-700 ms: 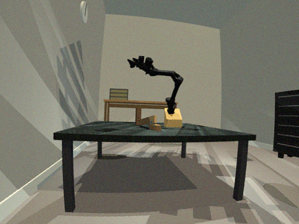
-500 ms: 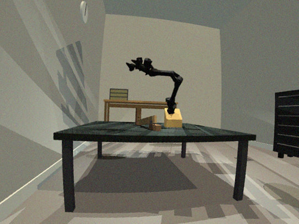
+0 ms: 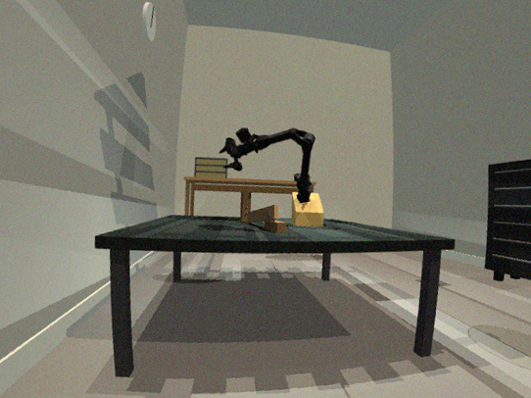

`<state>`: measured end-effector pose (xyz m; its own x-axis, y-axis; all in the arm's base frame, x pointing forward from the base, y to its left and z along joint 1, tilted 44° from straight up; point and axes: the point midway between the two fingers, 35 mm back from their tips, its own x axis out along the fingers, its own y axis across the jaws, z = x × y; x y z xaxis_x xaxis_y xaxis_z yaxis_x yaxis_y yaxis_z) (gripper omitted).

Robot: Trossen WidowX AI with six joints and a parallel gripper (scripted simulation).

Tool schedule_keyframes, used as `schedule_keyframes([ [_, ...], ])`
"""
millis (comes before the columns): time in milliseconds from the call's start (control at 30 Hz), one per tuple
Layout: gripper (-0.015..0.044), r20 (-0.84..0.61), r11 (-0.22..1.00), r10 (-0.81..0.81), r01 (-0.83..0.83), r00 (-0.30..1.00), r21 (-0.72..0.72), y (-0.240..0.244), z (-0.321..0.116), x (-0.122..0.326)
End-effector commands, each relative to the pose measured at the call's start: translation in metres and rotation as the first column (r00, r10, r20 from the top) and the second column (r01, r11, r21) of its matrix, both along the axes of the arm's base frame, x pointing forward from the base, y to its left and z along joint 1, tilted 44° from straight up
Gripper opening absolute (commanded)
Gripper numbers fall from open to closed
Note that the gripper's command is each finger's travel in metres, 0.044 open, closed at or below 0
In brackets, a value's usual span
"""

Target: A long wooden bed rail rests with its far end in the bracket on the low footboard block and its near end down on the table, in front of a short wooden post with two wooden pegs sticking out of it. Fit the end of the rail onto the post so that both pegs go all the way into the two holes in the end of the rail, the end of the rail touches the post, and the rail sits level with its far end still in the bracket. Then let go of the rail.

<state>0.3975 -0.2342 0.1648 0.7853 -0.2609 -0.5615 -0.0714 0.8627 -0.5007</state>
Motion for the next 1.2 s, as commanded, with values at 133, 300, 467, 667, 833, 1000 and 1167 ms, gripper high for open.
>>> schedule_keyframes([
  [133,0.0440,-0.307,0.854,0.514,-0.511,0.801,0.096,0.082,-0.101,-0.029],
  [300,0.0440,-0.317,0.600,0.791,-0.765,0.523,0.235,0.139,-0.142,-0.064],
  [467,0.0440,-0.188,0.290,0.953,-0.899,0.238,0.330,0.190,-0.162,-0.103],
  [667,0.0440,-0.139,0.211,0.975,-0.917,0.173,0.340,0.198,-0.167,-0.114],
  [833,0.0440,-0.139,0.211,0.975,-0.917,0.173,0.340,0.198,-0.167,-0.114],
  [1000,0.0440,-0.140,0.212,0.975,-0.916,0.173,0.340,0.201,-0.171,-0.112],
  [1167,0.0440,-0.141,0.212,0.975,-0.916,0.173,0.340,0.206,-0.178,-0.110],
])
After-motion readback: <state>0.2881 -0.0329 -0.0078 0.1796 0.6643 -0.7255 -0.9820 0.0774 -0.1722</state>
